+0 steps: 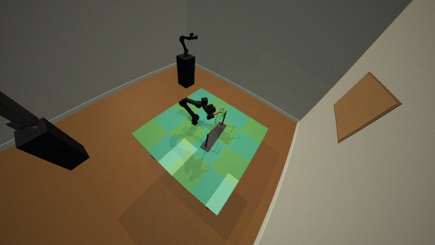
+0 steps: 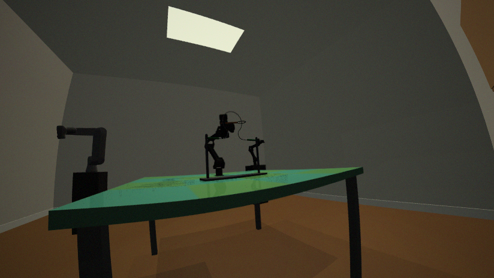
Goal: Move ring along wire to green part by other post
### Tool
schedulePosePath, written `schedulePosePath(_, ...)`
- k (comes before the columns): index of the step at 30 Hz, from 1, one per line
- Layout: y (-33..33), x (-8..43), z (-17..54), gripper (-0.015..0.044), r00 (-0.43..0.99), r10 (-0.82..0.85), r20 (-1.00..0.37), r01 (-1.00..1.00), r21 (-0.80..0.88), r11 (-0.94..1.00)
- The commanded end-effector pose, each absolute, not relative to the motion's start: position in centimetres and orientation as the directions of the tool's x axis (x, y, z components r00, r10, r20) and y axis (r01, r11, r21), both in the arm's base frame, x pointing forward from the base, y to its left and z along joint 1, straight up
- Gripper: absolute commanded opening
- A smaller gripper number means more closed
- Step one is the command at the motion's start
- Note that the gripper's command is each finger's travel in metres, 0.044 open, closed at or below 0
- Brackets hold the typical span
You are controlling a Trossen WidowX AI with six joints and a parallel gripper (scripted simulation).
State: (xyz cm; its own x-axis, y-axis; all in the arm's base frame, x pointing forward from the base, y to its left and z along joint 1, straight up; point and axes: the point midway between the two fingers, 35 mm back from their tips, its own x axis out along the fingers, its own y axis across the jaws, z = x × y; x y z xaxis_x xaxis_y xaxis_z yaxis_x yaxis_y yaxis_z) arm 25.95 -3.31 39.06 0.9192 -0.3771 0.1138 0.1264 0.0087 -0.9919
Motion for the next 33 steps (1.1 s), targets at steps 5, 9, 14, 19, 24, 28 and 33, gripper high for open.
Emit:
schedulePosePath(5,-3.3,26.0,39.2,-0.0150,0.919,-0.361,0.158,0.132,-0.987,-0.095)
schedulePosePath(9,-3.2,26.0,39.4,-0.0150,0.918,-0.353,0.181,0.137,-0.980,-0.146)
schedulePosePath(14,-3.2,26.0,39.7,-0.0150,0.916,-0.341,0.210,0.144,-0.967,-0.209)
schedulePosePath(19,-3.2,26.0,39.9,-0.0150,0.914,-0.327,0.238,0.151,-0.951,-0.271)
schedulePosePath(24,-3.1,26.0,40.2,-0.0150,0.912,-0.312,0.265,0.157,-0.930,-0.331)
schedulePosePath(28,-3.0,26.0,40.4,-0.0150,0.910,-0.299,0.286,0.162,-0.911,-0.378)
schedulePosePath(33,-2.9,26.0,40.6,-0.0150,0.908,-0.281,0.311,0.168,-0.884,-0.435)
